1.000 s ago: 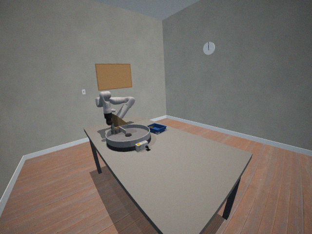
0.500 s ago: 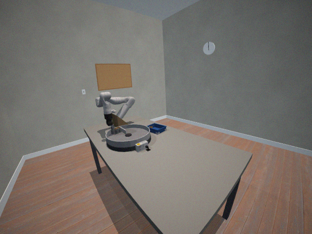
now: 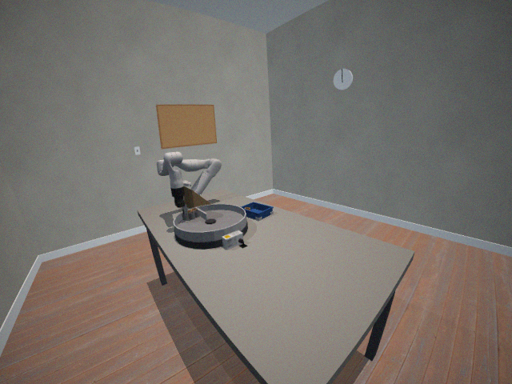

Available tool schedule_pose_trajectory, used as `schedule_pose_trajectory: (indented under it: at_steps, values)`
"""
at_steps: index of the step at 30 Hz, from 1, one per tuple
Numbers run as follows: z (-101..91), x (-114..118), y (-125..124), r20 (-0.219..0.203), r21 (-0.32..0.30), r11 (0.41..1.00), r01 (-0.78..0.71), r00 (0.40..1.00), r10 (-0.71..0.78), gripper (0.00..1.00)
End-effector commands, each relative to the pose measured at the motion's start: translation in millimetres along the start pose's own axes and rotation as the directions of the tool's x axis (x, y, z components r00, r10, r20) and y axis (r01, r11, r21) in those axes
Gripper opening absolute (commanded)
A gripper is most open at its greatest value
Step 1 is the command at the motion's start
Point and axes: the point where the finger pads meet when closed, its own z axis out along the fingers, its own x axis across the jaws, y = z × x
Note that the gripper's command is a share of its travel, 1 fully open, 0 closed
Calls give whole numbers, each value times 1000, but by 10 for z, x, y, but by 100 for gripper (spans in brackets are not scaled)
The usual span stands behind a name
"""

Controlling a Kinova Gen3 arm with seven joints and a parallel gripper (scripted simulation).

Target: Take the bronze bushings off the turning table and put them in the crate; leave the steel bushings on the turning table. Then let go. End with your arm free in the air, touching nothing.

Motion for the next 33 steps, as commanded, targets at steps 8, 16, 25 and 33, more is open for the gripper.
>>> schedule_pose_trajectory:
  at_steps: [8, 16, 25, 33]
  values:
    - [-2, -5, 4, -2, 0, 1000, 11, 1000, -11, 45]
    - [61, -4, 6, -2, -1, 1000, 12, 1000, -12, 45]
    - [61, -4, 6, -2, -1, 1000, 12, 1000, -12, 45]
    - [123, -3, 8, -2, -2, 1000, 13, 1000, -13, 45]
